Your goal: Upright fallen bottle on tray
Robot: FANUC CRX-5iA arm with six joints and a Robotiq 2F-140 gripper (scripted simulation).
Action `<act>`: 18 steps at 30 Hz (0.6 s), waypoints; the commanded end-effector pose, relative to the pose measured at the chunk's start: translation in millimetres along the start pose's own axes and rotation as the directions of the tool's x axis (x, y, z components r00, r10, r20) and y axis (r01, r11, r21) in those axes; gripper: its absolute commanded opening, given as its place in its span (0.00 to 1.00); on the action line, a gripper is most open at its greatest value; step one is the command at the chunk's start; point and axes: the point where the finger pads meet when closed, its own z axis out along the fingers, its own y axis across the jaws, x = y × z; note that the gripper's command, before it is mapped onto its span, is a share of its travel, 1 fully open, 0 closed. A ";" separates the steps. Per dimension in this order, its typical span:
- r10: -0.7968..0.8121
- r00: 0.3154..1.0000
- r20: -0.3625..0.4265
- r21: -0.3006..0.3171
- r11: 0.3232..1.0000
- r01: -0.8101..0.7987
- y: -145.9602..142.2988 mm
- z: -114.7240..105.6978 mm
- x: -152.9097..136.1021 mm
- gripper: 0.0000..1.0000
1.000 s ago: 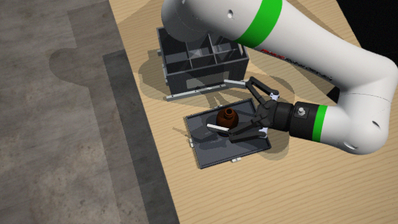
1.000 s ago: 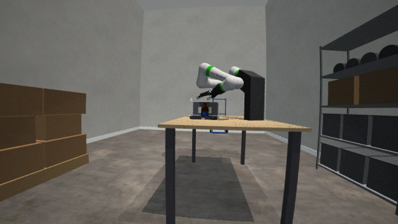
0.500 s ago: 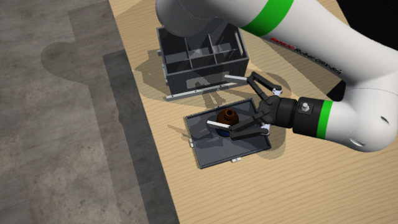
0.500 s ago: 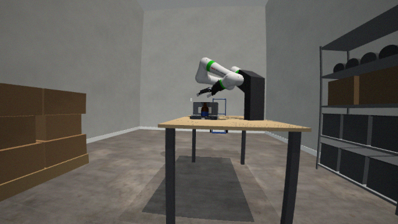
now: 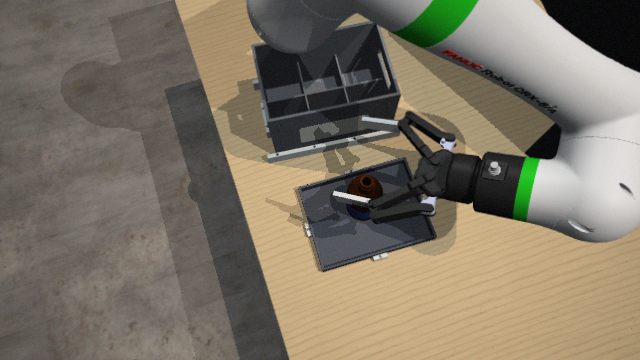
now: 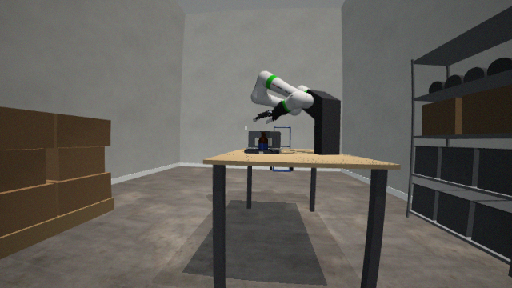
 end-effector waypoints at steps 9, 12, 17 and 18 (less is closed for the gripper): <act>0.000 1.000 0.000 0.000 1.000 0.000 0.1 -0.5 -1.0 0.00; 0.000 1.000 0.000 0.000 1.000 0.000 0.1 -0.5 -1.0 0.00; 0.000 1.000 0.000 0.000 1.000 0.000 0.1 -0.5 -1.0 0.00; 0.000 1.000 0.000 0.000 1.000 0.000 0.1 -0.5 -1.0 0.00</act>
